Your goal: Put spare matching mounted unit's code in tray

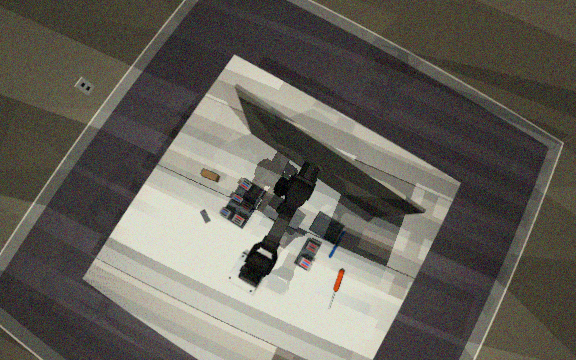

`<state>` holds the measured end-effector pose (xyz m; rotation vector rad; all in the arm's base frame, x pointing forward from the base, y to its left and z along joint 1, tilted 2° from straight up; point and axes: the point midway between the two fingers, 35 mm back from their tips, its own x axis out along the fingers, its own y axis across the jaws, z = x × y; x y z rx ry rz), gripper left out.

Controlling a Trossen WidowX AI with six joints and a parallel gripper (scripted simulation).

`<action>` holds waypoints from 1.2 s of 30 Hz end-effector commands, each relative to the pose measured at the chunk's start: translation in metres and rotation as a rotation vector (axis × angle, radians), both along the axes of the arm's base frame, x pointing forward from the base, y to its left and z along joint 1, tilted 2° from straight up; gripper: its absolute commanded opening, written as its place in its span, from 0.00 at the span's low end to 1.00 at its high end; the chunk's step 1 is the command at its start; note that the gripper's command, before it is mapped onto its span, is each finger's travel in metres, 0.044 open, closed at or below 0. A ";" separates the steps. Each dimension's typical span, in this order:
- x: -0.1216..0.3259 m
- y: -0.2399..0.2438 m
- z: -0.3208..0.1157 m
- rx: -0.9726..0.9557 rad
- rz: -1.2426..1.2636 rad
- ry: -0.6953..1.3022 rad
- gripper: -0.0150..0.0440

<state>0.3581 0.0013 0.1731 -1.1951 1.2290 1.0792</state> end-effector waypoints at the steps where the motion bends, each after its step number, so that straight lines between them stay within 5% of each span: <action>1: 0.003 -0.025 0.004 -0.001 0.006 -0.006 0.25; 27: -0.030 -0.181 0.008 -0.013 0.021 0.012 0.25; 36: -0.033 -0.189 0.007 -0.013 0.025 0.013 0.25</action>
